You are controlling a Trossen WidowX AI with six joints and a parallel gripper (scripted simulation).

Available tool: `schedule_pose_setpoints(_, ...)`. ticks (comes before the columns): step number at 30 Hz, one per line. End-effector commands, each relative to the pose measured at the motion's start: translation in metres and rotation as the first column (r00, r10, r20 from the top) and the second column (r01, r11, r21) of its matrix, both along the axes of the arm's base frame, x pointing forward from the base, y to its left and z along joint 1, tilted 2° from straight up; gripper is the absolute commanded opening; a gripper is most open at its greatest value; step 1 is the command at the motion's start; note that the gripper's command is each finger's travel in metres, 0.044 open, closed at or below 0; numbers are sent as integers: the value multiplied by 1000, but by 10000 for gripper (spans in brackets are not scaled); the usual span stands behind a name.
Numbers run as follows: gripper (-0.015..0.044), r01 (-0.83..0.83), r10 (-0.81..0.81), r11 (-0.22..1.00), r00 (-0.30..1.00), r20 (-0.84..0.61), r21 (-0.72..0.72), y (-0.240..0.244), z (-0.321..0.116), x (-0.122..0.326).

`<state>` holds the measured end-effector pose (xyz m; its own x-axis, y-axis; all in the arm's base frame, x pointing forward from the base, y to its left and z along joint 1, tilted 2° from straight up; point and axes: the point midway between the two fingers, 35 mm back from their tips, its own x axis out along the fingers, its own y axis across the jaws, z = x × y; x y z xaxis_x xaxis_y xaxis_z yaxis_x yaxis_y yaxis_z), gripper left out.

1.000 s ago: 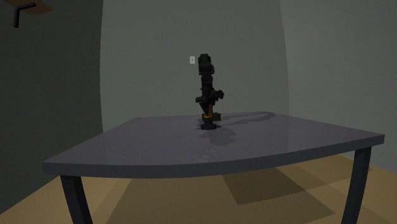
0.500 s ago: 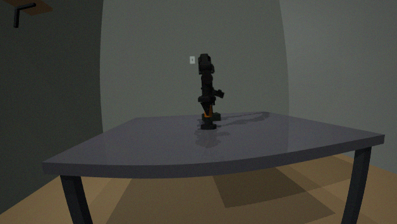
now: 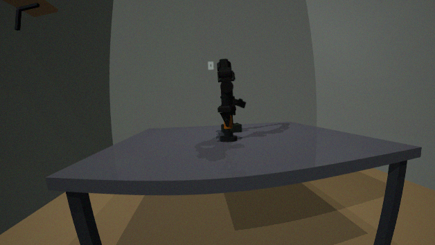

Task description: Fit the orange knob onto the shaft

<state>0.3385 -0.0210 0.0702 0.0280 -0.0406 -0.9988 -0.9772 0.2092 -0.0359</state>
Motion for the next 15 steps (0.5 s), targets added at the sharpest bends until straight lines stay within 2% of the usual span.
schedule_pose_setpoints(1, 0, -3, 3, 1000, 1000, 2, -4, -1, 0, 0)
schedule_pose_setpoints(10, 0, -12, 12, 1000, 1000, 1, -5, -1, 5, 1)
schedule_pose_setpoints(15, 0, -170, 170, 985, 985, -6, -9, -1, 5, 3)
